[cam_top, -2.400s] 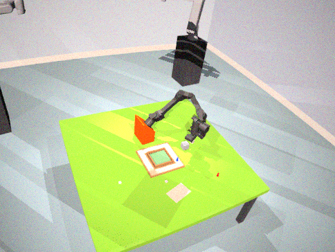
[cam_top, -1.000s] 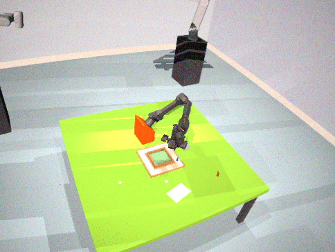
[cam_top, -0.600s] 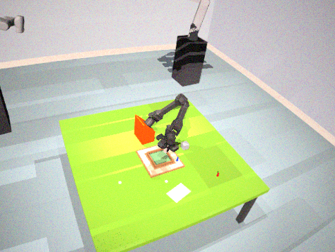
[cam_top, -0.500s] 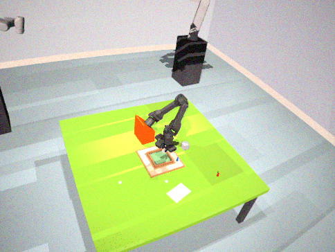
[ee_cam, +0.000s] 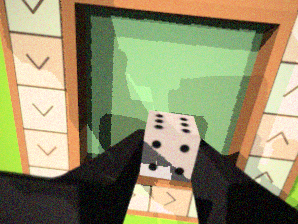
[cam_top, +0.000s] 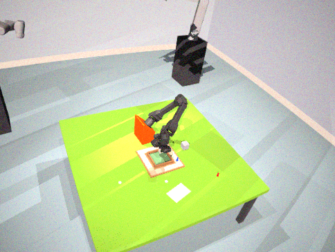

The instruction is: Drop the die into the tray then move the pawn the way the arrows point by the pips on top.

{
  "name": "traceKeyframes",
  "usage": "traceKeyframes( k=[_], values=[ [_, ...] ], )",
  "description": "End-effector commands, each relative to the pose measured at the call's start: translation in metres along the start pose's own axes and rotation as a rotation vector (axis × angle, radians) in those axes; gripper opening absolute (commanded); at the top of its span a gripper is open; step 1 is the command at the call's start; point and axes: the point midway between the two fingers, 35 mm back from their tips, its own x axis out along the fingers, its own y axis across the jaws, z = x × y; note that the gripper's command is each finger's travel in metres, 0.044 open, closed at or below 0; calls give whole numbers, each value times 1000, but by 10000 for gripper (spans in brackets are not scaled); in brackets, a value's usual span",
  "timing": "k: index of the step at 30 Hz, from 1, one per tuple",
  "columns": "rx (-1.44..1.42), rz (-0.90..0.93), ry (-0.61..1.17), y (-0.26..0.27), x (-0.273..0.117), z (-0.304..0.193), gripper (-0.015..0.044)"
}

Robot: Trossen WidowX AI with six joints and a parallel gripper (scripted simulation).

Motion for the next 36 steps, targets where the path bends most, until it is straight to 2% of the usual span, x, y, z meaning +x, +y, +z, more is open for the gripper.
traceKeyframes(
  k=[1,12,23,28,32,36],
  values=[
    [8,-42,-101,-3,5,0,0],
    [15,-90,-456,-9,12,3,0],
    [10,3,-791,-9,13,3,0],
    [10,13,-809,-8,11,1,0],
    [9,14,-809,2,-19,-23,0],
    [9,14,-809,1,-21,-25,0]
  ],
)
